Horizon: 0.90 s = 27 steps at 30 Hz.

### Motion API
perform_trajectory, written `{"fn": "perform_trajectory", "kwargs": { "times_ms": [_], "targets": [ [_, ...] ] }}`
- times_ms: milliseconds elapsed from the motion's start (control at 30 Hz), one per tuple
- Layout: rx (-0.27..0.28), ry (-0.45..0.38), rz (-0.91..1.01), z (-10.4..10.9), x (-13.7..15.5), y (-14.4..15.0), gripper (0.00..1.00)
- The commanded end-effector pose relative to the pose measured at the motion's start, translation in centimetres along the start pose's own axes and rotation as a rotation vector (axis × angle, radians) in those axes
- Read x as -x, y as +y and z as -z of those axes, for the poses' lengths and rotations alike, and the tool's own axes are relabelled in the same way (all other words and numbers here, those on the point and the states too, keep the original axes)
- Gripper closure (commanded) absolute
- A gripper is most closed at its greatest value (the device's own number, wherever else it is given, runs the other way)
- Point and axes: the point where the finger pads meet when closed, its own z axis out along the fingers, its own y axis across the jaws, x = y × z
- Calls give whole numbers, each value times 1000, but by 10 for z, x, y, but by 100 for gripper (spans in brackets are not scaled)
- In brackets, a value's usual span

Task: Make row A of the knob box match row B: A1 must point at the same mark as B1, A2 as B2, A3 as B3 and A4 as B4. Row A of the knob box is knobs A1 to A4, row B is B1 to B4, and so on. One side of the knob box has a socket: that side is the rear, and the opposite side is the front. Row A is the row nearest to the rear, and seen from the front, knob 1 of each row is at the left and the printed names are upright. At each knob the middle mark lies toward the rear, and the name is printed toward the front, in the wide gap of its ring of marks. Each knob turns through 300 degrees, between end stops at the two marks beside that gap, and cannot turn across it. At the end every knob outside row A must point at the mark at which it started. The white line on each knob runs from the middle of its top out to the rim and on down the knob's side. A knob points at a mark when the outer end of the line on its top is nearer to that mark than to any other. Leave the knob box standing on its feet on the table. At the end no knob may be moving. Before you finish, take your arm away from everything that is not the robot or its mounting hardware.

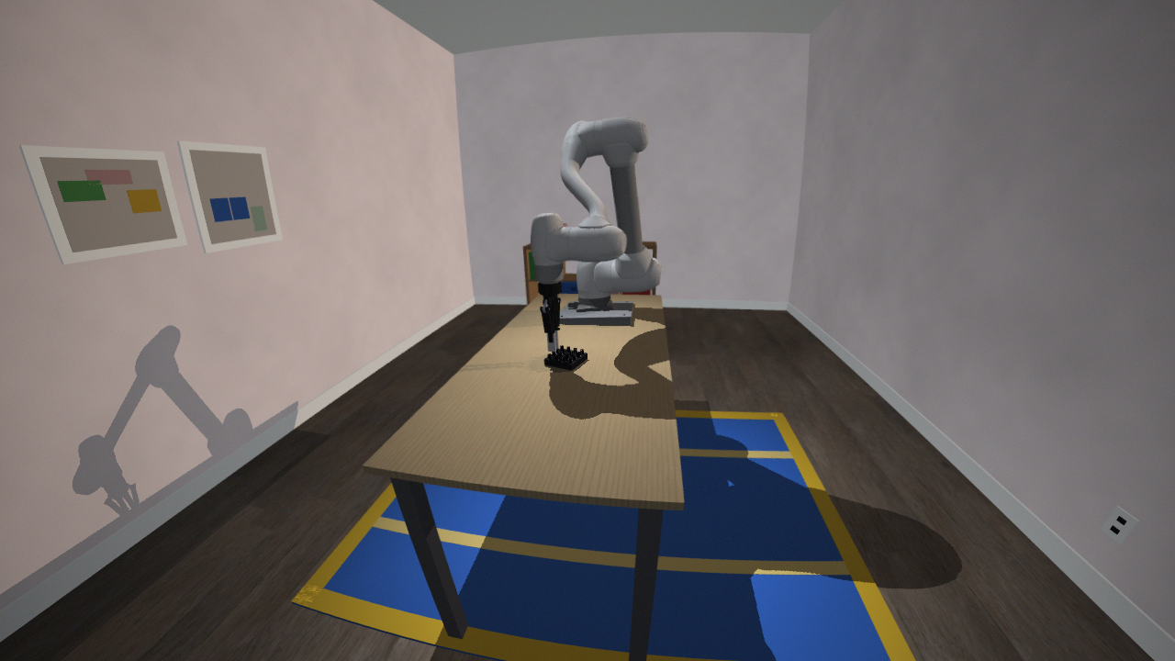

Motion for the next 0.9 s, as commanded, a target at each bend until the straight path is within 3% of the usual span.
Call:
{"fn": "perform_trajectory", "kwargs": {
  "times_ms": [0,867],
  "targets": [
    [0,0,0,0,0,0,88],
    [0,0,0,-6,0,0,88]
  ]
}}
